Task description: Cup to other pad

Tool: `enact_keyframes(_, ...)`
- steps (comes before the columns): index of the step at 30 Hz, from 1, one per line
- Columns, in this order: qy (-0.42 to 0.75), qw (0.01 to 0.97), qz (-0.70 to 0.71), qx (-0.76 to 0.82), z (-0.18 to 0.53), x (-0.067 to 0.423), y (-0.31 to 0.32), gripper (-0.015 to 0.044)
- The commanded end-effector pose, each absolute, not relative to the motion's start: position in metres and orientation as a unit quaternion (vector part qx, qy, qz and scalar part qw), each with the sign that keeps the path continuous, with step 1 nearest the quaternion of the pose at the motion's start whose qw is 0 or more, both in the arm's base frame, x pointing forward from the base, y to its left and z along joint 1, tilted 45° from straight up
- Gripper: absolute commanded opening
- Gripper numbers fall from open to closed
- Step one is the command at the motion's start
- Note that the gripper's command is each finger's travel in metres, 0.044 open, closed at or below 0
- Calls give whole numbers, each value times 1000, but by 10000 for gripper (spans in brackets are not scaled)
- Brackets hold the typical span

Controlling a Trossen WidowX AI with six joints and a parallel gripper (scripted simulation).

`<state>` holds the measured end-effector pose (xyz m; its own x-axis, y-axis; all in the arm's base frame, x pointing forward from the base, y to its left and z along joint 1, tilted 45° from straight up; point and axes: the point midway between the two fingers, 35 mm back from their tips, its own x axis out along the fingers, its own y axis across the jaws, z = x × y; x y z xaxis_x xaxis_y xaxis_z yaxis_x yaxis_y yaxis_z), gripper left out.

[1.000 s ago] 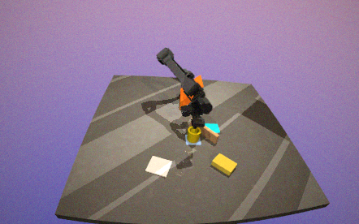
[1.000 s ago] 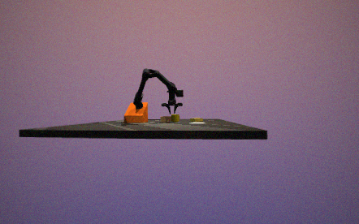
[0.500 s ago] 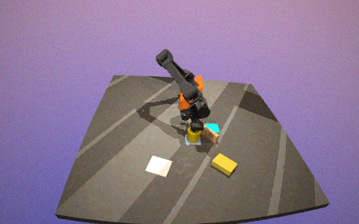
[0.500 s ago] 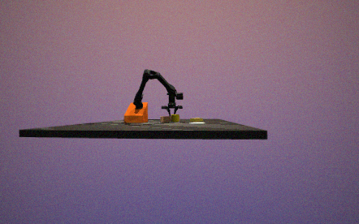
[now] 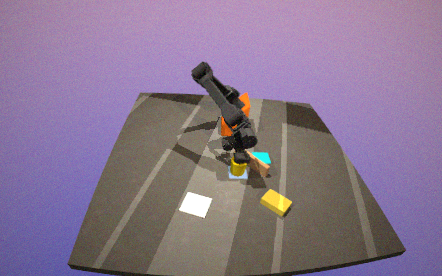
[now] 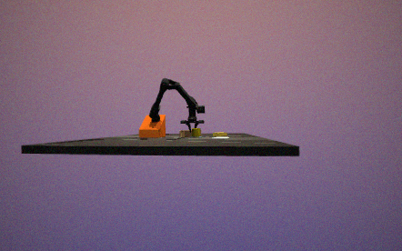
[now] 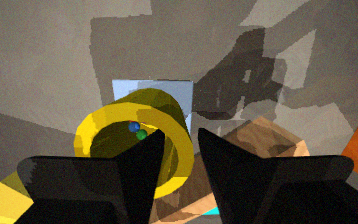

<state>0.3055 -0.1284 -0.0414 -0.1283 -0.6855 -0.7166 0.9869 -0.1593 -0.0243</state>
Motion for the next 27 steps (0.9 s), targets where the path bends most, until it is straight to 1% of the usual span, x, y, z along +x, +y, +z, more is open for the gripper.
enact_keyframes(1, 260, 593, -704, 289, -41, 306, -128, 120)
enact_keyframes(16, 260, 593, -704, 289, -41, 306, -128, 20)
enact_keyframes(17, 260, 593, -704, 289, -41, 306, -128, 0)
enact_keyframes(27, 262, 594, -703, 290, -21, 312, -108, 0)
